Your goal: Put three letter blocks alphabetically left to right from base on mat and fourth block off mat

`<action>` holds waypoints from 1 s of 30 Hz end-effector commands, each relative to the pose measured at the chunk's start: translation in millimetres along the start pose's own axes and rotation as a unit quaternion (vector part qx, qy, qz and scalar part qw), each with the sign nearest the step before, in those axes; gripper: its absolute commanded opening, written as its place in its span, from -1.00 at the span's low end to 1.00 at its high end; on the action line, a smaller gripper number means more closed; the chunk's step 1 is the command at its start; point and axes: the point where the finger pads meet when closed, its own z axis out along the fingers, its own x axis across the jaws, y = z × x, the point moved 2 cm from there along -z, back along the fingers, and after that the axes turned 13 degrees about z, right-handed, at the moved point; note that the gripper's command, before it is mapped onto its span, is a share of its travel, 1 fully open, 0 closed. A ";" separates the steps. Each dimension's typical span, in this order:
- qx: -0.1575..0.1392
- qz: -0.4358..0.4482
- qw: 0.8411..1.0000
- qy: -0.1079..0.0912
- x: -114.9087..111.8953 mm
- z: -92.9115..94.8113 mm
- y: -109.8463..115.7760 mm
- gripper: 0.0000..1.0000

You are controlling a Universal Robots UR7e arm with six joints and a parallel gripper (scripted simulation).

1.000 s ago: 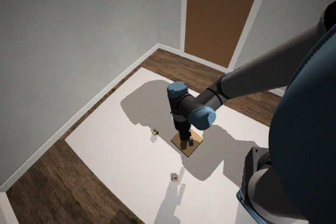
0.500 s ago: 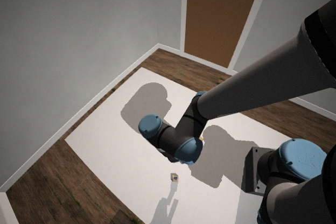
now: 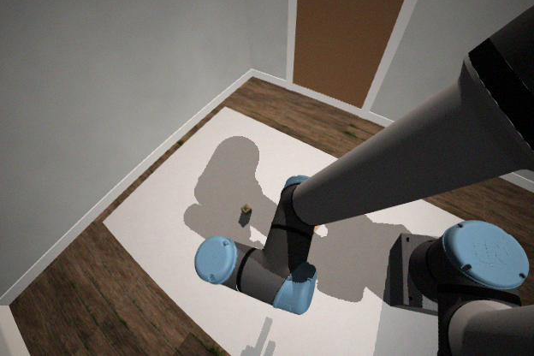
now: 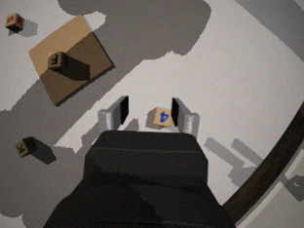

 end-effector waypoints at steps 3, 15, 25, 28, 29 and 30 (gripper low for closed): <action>-0.005 -0.001 1.000 -0.016 18.1 -3.6 4.0 1.00; -0.010 -0.001 1.000 -0.027 31.0 -5.8 6.2 1.00; -0.010 -0.001 1.000 -0.027 31.0 -5.8 6.2 1.00; -0.010 -0.001 1.000 -0.027 31.0 -5.8 6.2 1.00; -0.010 -0.001 1.000 -0.027 31.0 -5.8 6.2 1.00; -0.010 -0.001 1.000 -0.027 31.0 -5.8 6.2 1.00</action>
